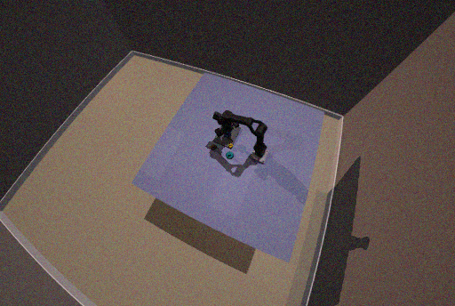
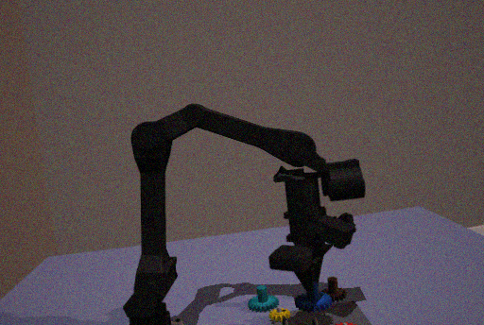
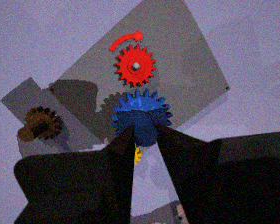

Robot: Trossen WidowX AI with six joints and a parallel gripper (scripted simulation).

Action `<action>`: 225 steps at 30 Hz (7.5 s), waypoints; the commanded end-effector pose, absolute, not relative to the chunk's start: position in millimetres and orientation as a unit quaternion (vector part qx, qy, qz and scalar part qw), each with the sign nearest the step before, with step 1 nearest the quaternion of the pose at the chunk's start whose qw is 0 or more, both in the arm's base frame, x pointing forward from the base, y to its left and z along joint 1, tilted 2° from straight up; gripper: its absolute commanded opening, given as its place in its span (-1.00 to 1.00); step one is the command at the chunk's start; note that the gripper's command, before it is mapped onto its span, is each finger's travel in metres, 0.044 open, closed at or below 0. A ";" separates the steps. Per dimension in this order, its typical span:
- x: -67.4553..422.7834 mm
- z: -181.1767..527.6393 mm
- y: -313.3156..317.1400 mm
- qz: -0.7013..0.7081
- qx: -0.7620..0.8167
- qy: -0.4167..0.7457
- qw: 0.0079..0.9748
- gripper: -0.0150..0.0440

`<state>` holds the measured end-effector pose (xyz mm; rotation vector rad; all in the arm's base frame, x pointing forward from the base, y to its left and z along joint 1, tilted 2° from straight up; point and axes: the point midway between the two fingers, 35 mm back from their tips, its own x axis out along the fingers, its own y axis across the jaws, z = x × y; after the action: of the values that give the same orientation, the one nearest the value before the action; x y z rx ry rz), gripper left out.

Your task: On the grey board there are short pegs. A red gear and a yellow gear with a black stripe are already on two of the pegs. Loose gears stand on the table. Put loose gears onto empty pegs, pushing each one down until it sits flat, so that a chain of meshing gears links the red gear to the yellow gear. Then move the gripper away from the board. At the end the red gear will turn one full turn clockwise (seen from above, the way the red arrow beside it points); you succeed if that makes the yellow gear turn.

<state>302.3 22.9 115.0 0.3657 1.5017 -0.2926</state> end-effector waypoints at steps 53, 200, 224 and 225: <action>303.6 68.0 24.4 -0.091 0.124 0.683 0.714 -0.49; 353.9 120.0 170.4 0.372 -0.360 0.575 0.633 -0.49; 350.8 167.6 167.9 0.373 -0.361 0.574 0.634 -0.49; 350.5 169.6 167.8 0.373 -0.361 0.574 0.634 -0.49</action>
<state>350.5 168.5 161.9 -0.8195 1.3187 0.8525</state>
